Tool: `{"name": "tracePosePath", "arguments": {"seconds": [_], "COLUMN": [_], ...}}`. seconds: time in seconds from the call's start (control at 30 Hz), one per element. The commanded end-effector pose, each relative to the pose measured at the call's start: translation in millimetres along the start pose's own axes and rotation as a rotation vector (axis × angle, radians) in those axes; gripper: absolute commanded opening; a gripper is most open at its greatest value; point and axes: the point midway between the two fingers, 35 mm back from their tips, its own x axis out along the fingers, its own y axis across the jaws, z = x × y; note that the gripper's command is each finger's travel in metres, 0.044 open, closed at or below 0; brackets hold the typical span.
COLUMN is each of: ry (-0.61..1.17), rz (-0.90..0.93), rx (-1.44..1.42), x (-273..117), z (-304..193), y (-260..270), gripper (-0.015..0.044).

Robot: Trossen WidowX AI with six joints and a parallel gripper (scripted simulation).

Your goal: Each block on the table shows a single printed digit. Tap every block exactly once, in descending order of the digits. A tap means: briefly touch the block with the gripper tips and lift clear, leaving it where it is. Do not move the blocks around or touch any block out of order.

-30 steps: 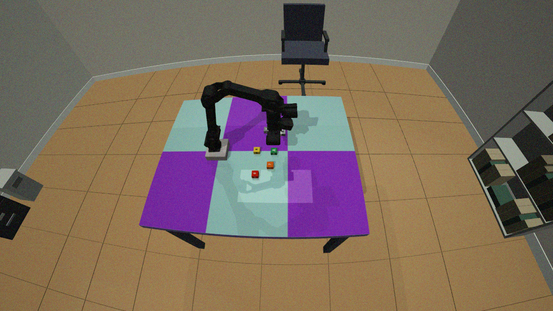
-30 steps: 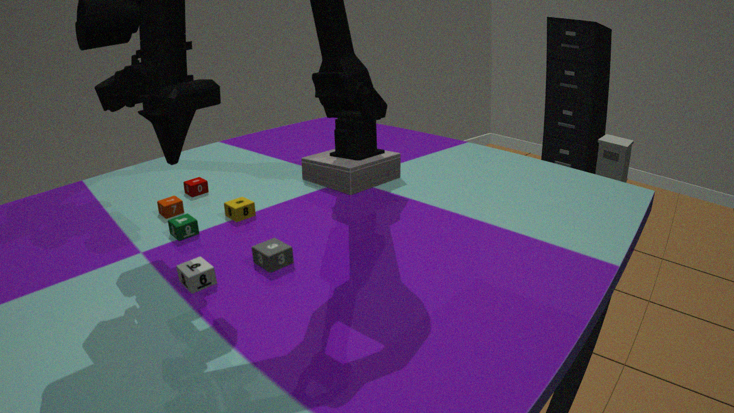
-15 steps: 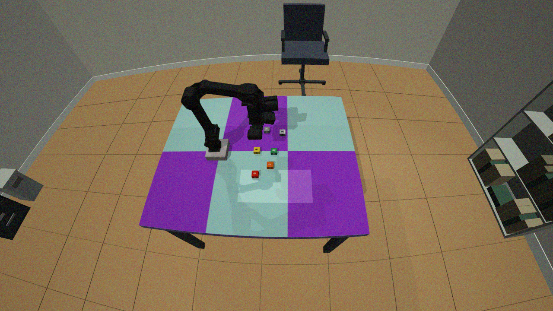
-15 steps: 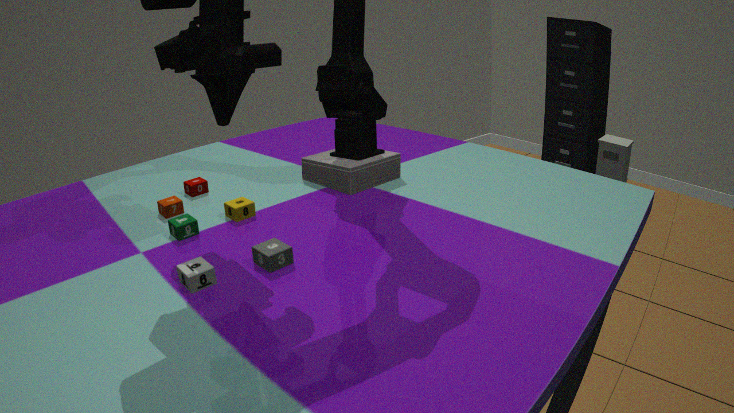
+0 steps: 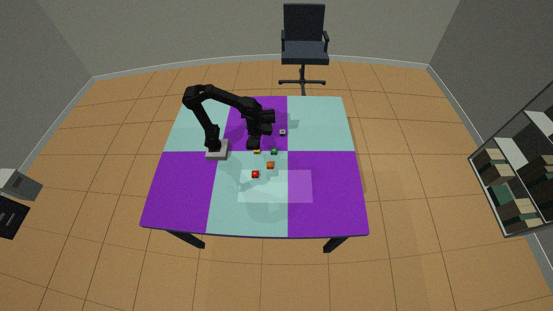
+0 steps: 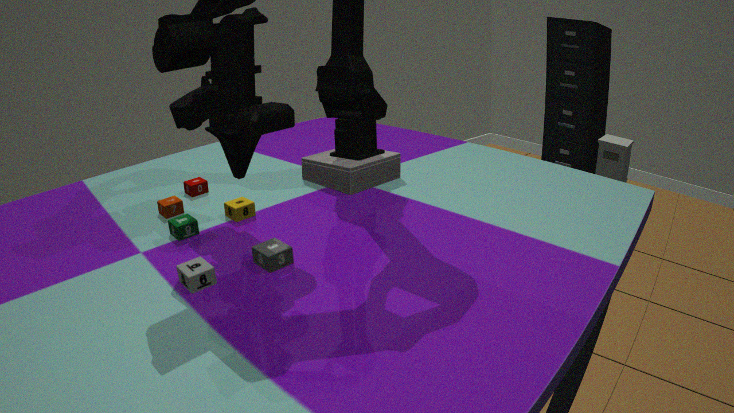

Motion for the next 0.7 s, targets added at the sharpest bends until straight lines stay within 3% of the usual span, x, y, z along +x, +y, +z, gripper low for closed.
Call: {"name": "tracePosePath", "arguments": {"seconds": [0.0,0.67], "ry": [-0.007,-0.007], "rz": [0.002,0.002], "rx": [-0.003,-0.003], "x": [13.4,41.4], "z": [-1.5,-1.3], "y": [0.1,0.1], "gripper": [0.0020,0.0020]}}
